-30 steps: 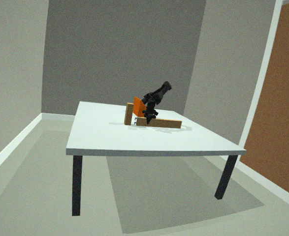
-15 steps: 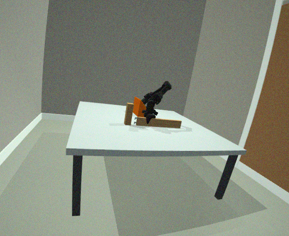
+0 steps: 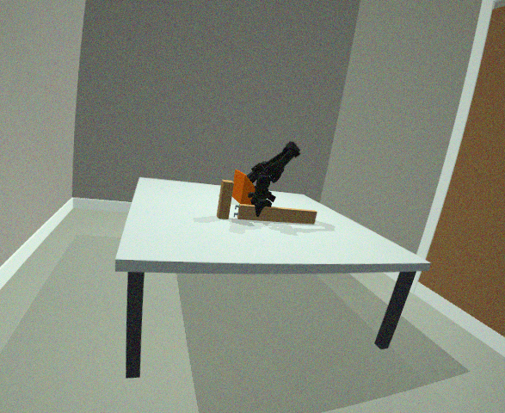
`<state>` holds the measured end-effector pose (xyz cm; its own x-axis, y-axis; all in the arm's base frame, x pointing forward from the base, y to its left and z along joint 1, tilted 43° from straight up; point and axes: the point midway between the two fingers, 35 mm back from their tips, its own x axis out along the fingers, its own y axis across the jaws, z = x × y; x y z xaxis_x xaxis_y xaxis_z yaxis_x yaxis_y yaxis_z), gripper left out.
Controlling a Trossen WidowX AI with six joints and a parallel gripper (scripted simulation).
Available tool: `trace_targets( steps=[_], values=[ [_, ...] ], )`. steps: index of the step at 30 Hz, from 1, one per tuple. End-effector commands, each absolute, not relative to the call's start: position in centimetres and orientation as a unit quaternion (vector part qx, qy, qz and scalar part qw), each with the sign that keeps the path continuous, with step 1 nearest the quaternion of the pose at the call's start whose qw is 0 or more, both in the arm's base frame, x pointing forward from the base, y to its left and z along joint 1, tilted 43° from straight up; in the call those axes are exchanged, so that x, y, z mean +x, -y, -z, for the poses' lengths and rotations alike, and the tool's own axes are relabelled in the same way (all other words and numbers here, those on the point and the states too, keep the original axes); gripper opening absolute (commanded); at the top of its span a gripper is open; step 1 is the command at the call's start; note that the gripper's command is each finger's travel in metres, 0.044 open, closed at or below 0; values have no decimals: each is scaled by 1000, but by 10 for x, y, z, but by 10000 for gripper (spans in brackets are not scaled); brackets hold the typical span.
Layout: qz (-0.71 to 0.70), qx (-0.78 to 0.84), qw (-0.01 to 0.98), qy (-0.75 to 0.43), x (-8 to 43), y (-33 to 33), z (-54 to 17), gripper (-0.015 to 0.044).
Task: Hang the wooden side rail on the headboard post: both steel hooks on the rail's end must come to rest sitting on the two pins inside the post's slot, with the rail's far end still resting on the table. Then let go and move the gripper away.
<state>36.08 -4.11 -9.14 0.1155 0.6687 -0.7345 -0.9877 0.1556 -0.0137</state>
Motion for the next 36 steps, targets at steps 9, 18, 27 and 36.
trace_targets(
  steps=[9,18,27,36],
  values=[
    [-595,-268,697,-298,361,42,91,0],
    [-595,-268,697,-298,361,43,90,0],
    [-595,-268,697,-298,361,44,89,0],
    [-595,-268,697,-298,361,45,88,0]
  ],
)
